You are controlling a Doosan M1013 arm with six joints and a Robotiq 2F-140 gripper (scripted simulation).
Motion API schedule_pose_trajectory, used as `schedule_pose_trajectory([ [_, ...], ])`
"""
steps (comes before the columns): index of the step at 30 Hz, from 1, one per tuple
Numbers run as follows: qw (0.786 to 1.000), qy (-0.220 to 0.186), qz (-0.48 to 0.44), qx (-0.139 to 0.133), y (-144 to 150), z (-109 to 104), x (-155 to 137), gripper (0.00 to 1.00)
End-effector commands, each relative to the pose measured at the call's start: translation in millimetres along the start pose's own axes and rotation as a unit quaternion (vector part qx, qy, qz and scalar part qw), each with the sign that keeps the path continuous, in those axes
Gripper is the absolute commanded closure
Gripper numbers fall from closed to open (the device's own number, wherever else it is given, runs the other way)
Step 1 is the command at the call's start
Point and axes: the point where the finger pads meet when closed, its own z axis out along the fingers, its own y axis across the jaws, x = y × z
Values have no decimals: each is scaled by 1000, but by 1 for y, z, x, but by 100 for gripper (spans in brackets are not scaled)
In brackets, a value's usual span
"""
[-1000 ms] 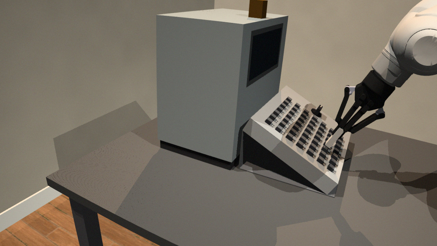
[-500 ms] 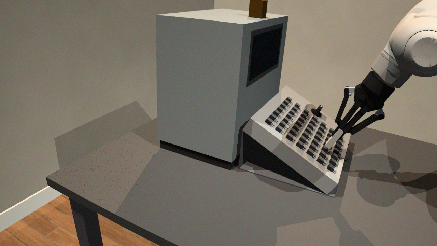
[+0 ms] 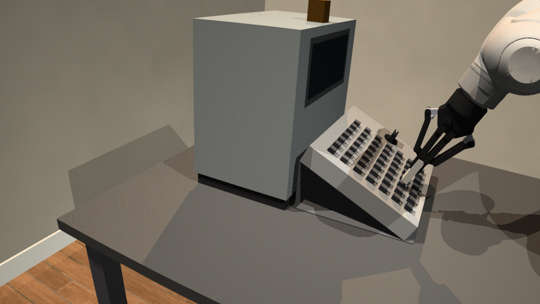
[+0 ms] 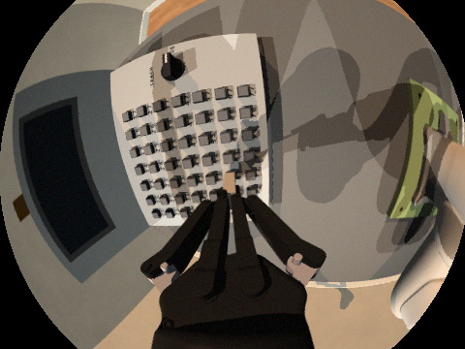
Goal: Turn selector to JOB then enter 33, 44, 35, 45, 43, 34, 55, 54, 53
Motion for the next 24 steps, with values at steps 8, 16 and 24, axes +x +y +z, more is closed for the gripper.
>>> schedule_pose_trajectory([
  [8,1000,1,-2,1,0,5,0,100],
  [16,1000,1,-2,1,0,10,0,100],
  [24,1000,1,-2,1,0,13,0,100],
])
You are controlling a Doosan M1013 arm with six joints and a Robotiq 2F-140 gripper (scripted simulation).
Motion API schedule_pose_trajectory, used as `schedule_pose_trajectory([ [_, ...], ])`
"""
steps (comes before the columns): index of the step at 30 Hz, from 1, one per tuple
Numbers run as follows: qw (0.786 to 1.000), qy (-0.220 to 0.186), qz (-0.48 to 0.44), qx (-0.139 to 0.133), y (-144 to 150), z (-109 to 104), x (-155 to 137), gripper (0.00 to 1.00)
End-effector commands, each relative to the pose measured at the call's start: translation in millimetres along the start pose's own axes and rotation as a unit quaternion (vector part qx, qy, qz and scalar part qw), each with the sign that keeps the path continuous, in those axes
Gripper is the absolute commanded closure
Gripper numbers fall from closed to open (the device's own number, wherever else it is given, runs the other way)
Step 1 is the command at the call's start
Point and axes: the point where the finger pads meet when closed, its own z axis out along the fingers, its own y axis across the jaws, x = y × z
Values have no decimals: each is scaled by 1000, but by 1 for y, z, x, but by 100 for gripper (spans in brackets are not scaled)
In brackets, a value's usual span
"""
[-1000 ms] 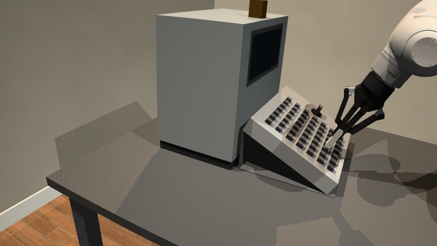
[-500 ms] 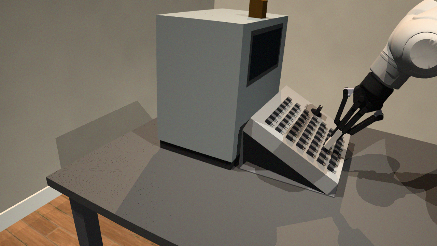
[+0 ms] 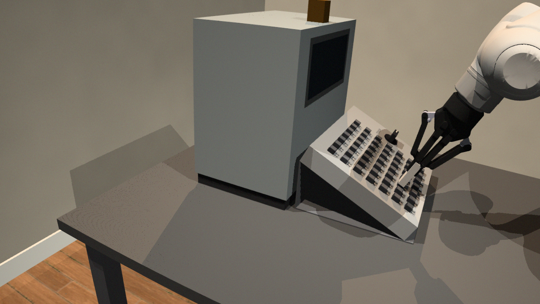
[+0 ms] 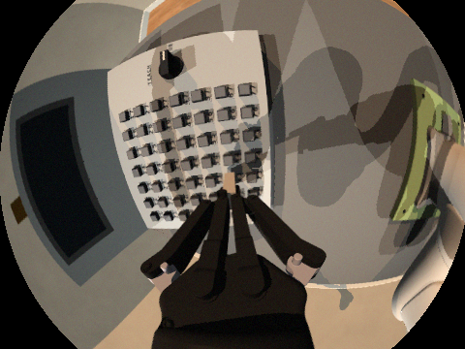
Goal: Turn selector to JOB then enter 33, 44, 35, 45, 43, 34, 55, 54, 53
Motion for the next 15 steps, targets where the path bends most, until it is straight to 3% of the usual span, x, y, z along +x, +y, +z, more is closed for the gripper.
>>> schedule_pose_trajectory([
  [1,1000,1,-2,0,1,3,0,100],
  [15,1000,1,-2,0,1,5,0,100],
])
